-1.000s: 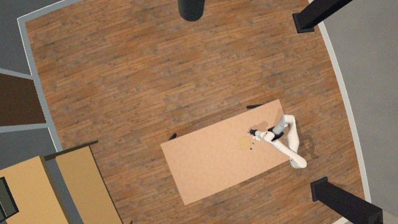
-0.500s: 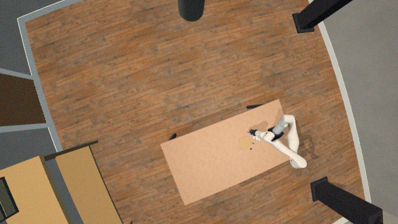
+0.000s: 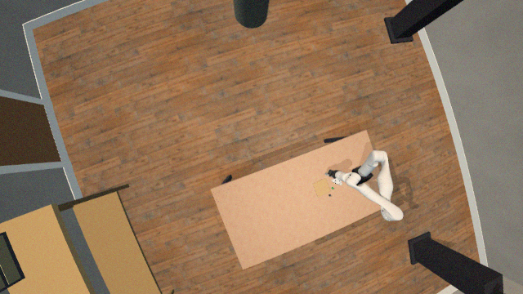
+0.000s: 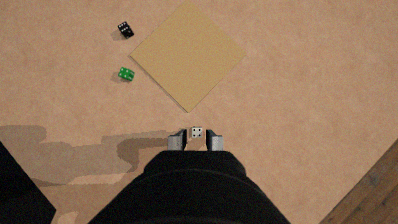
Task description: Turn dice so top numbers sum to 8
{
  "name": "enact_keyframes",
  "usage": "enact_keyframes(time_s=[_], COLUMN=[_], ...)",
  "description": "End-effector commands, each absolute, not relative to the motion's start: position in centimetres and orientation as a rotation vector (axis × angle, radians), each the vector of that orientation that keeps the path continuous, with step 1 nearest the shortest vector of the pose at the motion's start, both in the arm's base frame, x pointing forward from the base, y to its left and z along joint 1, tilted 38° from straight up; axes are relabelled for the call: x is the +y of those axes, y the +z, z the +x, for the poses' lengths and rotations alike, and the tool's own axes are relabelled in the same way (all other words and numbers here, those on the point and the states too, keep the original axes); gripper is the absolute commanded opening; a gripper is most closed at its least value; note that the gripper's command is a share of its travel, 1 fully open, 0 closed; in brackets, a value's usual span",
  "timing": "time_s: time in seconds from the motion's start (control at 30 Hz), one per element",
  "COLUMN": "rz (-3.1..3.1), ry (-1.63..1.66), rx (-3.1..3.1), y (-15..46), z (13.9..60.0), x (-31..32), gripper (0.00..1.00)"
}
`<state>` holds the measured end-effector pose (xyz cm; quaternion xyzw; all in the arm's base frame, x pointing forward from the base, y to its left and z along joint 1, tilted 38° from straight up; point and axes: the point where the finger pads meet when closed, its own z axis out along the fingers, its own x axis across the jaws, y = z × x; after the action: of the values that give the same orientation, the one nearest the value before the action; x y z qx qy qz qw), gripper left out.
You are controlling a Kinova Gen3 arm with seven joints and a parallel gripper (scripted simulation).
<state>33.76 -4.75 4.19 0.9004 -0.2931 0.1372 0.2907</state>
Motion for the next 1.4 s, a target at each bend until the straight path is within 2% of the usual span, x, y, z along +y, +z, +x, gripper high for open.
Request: enact_keyframes(time_s=[0.0, 1.37], rz=[2.403, 2.403], ry=[0.376, 0.376], rx=[-0.771, -0.771], y=[4.4, 2.8], z=[34.2, 34.3], x=[-4.8, -6.0], gripper=[0.64, 0.64])
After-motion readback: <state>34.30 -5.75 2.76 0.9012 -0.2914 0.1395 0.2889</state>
